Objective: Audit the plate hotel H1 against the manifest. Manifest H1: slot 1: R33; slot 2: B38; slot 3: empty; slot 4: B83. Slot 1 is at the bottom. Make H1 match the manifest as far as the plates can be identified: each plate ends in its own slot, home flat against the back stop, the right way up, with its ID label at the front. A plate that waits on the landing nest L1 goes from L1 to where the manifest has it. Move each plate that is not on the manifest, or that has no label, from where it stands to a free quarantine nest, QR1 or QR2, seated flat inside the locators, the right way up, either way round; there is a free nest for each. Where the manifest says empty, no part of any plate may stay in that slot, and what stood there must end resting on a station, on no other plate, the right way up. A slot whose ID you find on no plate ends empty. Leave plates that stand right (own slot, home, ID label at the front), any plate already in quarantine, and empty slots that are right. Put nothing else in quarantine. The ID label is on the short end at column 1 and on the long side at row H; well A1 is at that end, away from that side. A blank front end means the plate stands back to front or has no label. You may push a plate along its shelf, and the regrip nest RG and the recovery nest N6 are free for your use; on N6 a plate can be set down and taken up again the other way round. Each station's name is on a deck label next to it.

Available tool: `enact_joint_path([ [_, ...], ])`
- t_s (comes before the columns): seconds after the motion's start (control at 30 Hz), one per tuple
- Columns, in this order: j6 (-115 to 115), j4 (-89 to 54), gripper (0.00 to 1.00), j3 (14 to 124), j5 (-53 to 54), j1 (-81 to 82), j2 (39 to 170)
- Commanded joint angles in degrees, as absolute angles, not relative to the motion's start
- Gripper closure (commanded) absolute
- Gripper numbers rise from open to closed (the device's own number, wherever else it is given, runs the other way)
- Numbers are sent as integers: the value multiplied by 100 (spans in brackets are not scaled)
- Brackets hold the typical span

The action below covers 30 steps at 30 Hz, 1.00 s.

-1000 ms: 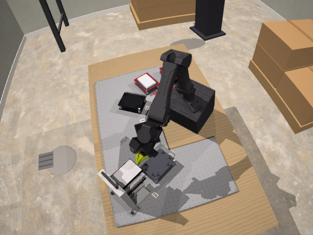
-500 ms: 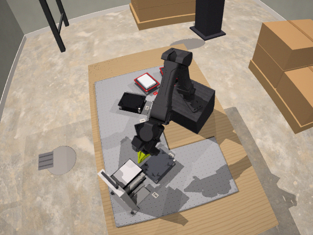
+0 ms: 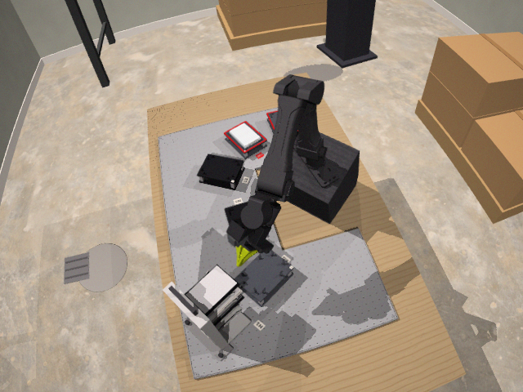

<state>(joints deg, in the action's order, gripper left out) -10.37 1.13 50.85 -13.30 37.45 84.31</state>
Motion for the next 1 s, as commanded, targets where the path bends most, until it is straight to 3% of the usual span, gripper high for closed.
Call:
enact_joint_path([
  [0.0,-1062,160,100,4962,-1409,3810,8246],
  [0.97,-1248,70,100,4020,-1667,4123,7359],
])
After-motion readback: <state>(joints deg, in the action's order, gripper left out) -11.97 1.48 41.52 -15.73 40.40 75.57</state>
